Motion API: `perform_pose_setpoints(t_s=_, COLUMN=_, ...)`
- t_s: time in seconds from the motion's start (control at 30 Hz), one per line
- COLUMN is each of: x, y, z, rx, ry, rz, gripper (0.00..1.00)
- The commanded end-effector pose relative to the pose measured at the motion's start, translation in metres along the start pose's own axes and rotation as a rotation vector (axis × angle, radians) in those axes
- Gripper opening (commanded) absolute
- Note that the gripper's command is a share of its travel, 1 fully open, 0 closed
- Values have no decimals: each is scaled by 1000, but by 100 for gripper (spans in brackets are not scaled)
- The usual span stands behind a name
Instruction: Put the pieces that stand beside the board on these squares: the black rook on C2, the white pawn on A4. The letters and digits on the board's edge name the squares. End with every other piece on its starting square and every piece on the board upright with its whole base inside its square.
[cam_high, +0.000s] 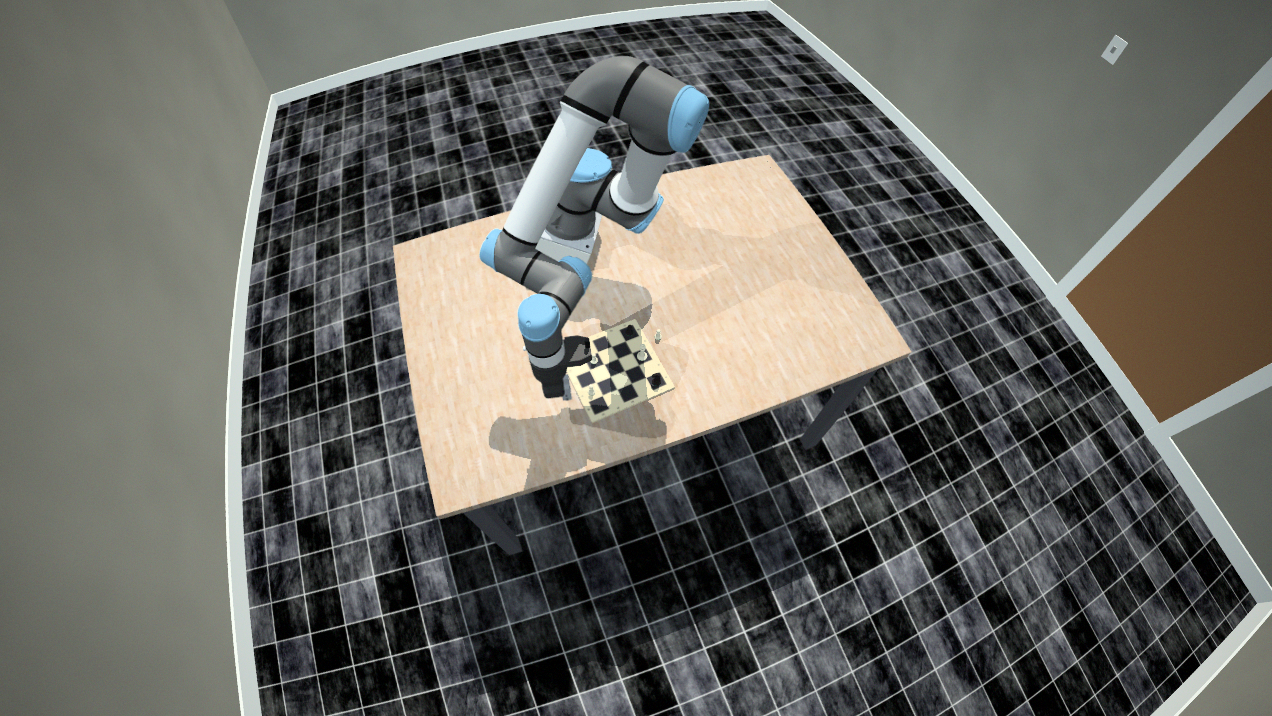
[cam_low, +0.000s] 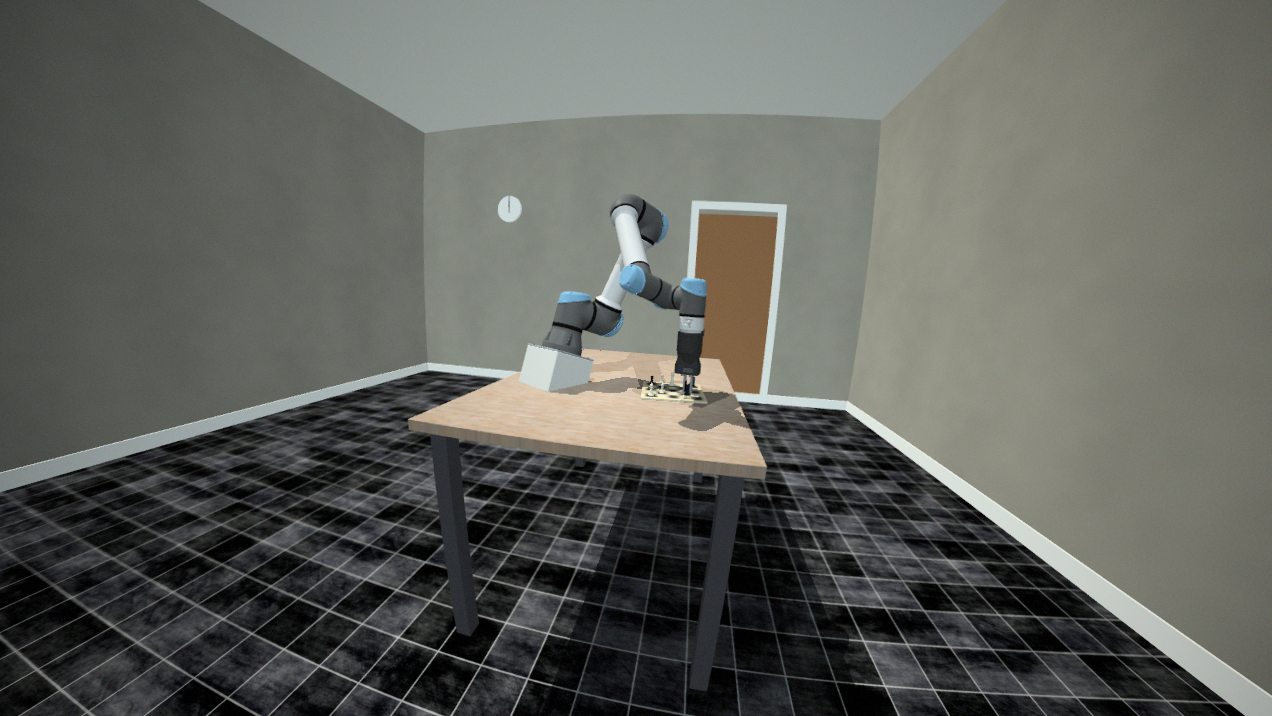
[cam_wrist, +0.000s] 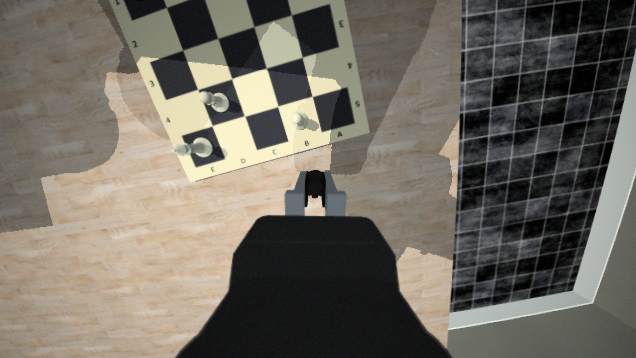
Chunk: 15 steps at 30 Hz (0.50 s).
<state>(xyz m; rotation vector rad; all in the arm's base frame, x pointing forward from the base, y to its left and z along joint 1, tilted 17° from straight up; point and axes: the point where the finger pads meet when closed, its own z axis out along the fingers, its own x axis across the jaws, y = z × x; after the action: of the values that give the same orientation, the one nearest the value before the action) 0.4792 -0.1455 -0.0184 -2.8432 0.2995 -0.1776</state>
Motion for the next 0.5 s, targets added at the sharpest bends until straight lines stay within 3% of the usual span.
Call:
perform_pose_setpoints(t_s=0.0, x=0, y=0, z=-34, rx=-1, ry=2, rz=-1, gripper=0)
perform_pose_setpoints(t_s=0.13, x=0, y=0, z=-55, rx=-1, ry=2, rz=-1, gripper=0)
perform_pose_setpoints(t_s=0.47, x=0, y=0, z=-67, rx=-1, ry=2, rz=-1, gripper=0)
